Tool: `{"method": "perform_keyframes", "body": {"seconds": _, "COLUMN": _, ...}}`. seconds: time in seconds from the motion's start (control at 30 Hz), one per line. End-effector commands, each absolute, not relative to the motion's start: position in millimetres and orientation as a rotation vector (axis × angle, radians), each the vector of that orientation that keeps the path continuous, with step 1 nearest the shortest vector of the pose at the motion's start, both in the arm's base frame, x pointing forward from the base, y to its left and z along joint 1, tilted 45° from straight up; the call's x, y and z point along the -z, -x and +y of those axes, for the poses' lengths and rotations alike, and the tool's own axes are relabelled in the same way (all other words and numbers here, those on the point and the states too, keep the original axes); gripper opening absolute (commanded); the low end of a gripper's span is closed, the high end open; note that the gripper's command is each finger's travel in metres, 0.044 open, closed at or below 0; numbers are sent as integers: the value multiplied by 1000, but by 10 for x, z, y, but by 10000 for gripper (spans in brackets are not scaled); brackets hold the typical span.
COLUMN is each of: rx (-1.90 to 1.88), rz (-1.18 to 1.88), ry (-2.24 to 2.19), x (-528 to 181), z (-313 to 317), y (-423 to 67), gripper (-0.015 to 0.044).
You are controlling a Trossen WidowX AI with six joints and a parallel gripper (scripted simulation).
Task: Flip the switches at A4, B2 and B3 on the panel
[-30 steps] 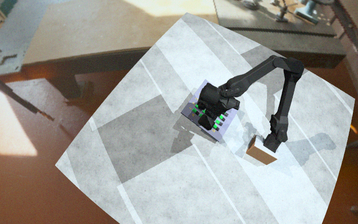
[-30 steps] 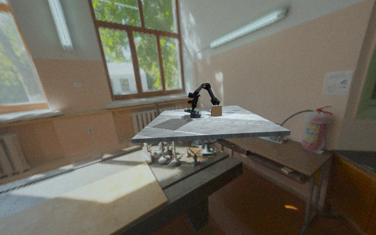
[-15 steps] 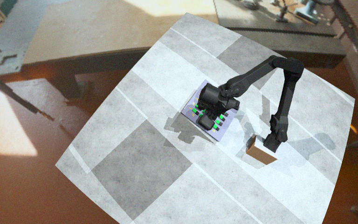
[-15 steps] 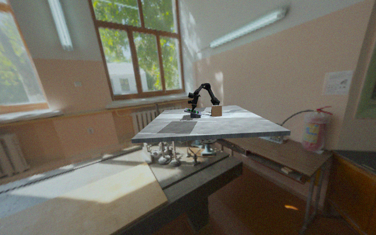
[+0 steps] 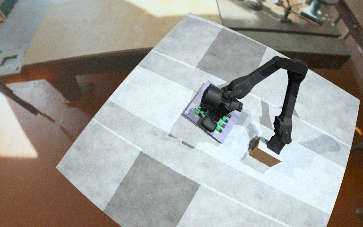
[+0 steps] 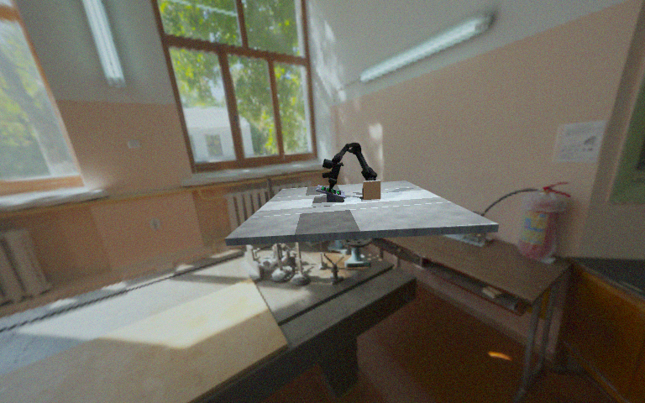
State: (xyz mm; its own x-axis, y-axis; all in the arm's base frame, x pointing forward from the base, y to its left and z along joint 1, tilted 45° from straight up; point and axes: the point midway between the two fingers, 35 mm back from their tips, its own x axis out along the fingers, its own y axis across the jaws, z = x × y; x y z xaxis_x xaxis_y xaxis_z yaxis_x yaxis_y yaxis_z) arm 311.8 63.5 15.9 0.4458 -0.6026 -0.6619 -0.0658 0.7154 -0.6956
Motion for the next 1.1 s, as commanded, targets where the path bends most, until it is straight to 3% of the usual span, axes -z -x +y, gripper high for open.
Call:
{"method": "perform_keyframes", "body": {"seconds": 0.0, "rx": 373, "rz": 1074, "ry": 730, "x": -156, "z": 624, "y": -3122, "gripper": 0}}
{"method": "perform_keyframes", "body": {"seconds": 0.3, "rx": 382, "rz": 1101, "ry": 726, "x": -588, "z": 1031, "y": -2854, "gripper": 0}}
{"method": "perform_keyframes", "body": {"seconds": 0.53, "rx": 382, "rz": 1101, "ry": 726, "x": -835, "z": 891, "y": -3042, "gripper": 0}}
{"method": "perform_keyframes", "body": {"seconds": 1.07, "rx": 394, "rz": 1123, "ry": 724, "x": -543, "z": 614, "y": -3240, "gripper": 0}}
